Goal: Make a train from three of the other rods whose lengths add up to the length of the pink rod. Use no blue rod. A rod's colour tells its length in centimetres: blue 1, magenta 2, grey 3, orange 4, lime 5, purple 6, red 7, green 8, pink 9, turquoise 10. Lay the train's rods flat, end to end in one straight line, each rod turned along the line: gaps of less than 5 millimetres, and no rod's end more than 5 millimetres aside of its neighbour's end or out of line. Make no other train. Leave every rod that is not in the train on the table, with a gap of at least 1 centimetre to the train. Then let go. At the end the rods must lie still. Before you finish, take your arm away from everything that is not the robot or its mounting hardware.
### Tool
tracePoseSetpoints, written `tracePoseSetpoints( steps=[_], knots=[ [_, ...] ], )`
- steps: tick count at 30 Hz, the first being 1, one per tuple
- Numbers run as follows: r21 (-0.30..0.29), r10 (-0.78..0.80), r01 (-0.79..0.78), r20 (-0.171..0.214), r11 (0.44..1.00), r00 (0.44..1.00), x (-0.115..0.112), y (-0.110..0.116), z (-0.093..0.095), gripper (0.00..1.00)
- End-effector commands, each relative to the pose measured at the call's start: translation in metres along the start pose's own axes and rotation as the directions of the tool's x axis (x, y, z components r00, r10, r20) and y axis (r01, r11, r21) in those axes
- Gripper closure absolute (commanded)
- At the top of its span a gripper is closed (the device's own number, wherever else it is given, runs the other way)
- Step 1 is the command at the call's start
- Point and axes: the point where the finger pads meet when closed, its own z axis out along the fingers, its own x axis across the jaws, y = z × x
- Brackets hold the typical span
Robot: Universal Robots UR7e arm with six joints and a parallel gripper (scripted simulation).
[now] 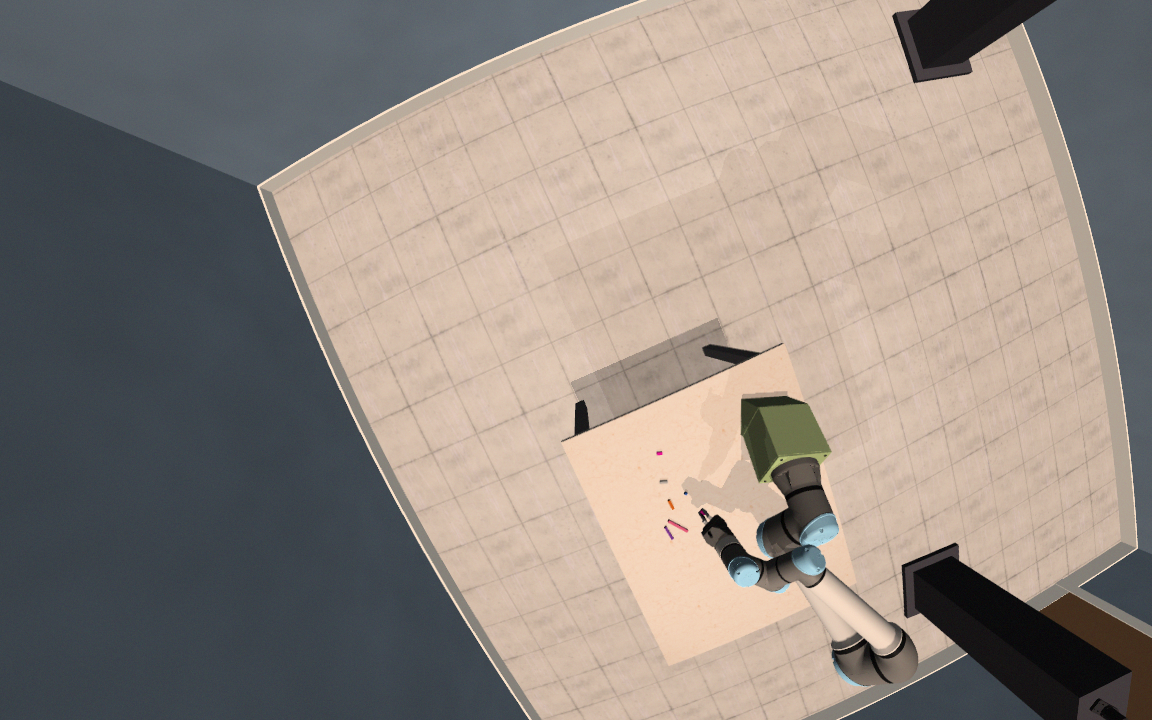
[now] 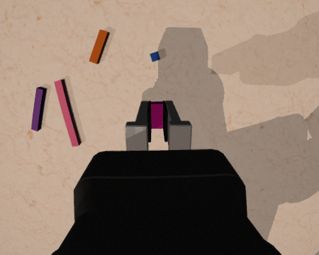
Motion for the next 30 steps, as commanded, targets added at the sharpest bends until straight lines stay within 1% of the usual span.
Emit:
tracePoseSetpoints(
  steps=[1, 10, 25, 30],
  knots=[
    [0.0, 0.0, 0.0, 0.0, 1.0, 1.0, -0.0001, -0.0001, -0.0036, 0.76],
    [0.0, 0.0, 0.0, 0.0, 1.0, 1.0, -0.0001, -0.0001, -0.0074, 0.76],
    [0.0, 0.0, 0.0, 0.0, 1.0, 1.0, -0.0001, -0.0002, -0.0077, 0.76],
    [0.0, 0.002, -0.002, 0.0, 1.0, 1.0, -0.0014, -0.0037, -0.0091, 0.76]
  ],
)
